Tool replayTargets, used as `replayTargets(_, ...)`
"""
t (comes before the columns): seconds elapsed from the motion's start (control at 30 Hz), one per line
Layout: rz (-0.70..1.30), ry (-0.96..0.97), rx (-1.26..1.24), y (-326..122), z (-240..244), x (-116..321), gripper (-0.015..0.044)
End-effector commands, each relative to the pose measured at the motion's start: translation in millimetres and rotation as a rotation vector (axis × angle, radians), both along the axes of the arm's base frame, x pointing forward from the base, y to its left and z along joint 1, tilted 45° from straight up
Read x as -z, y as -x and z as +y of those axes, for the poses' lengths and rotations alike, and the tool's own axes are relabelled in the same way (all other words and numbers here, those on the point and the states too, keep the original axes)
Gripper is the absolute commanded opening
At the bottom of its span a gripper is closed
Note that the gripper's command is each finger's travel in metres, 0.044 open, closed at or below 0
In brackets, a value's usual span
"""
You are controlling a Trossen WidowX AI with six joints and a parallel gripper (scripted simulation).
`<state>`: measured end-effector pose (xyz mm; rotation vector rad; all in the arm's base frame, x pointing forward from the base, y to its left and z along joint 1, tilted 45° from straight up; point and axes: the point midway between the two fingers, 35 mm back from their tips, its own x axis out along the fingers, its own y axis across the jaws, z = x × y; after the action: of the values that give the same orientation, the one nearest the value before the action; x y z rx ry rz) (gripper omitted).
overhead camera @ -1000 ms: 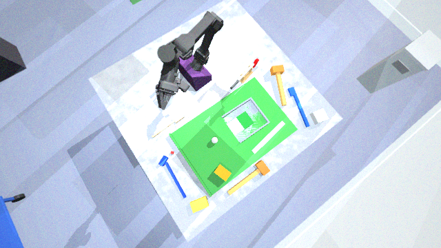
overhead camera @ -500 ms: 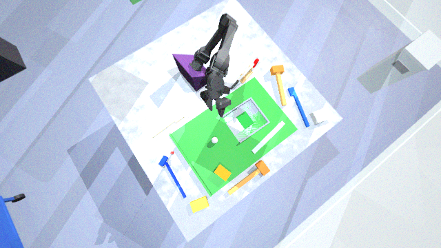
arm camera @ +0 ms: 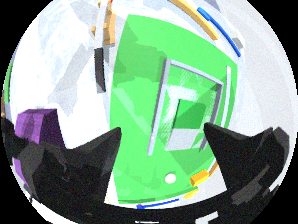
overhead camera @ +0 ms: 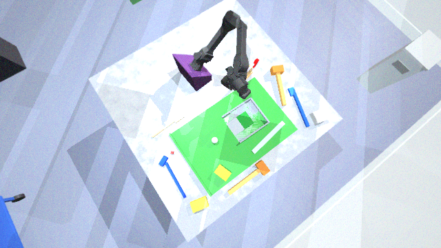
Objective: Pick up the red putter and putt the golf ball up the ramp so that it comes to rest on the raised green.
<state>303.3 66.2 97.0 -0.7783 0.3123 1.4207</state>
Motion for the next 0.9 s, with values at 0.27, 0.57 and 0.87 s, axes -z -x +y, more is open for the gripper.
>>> replayTargets(0.27, 0.189, -0.151, -0.247, 92.7, 86.8, -20.7, 0.0440)
replayTargets(0.57, 0.189, -0.152, -0.247, 94.5, 103.6, -6.0, 0.0440)
replayTargets(0.87, 0.189, -0.153, -0.247, 96.2, 118.4, 8.3, 0.0440)
